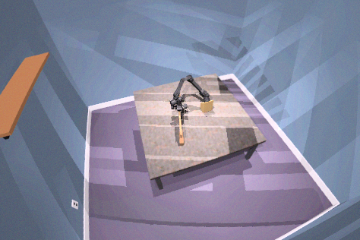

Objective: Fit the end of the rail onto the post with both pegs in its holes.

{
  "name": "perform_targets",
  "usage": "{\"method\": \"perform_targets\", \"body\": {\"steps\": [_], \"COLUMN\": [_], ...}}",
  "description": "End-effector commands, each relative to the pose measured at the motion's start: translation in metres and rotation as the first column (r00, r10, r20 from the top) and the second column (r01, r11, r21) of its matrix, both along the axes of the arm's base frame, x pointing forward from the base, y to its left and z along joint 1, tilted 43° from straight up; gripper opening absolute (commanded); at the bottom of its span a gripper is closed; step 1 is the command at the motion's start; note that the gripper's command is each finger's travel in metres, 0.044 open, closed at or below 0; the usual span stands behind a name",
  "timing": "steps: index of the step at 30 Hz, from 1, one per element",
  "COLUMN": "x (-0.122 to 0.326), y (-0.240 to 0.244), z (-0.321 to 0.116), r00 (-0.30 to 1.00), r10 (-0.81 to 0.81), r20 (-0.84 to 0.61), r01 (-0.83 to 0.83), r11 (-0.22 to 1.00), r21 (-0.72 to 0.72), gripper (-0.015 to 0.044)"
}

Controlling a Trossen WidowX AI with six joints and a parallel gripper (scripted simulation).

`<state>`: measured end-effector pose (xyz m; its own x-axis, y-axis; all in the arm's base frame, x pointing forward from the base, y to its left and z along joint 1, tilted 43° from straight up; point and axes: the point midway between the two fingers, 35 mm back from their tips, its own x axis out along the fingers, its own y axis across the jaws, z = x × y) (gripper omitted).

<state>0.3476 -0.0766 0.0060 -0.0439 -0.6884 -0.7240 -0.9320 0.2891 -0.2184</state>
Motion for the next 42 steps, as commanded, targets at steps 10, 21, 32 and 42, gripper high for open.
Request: {"method": "perform_targets", "body": {"steps": [10, 21, 32, 42], "x": [-0.0003, -0.0013, -0.0021, -0.0029], "y": [0.001, -0.001, -0.0024, -0.0039], "z": [-0.0012, 0.0014, 0.0045, 0.0071], "r00": [1.0, 1.0, 1.0, 1.0], "r10": [0.002, 0.002, 0.002, 0.002], "r20": [0.002, 0.002, 0.002, 0.002], "r01": [-0.002, -0.002, -0.002, -0.002], "r11": [1.0, 1.0, 1.0, 1.0], "r21": [0.006, 0.006, 0.006, 0.006], "gripper": [0.0, 0.0, 0.0, 0.0]}}
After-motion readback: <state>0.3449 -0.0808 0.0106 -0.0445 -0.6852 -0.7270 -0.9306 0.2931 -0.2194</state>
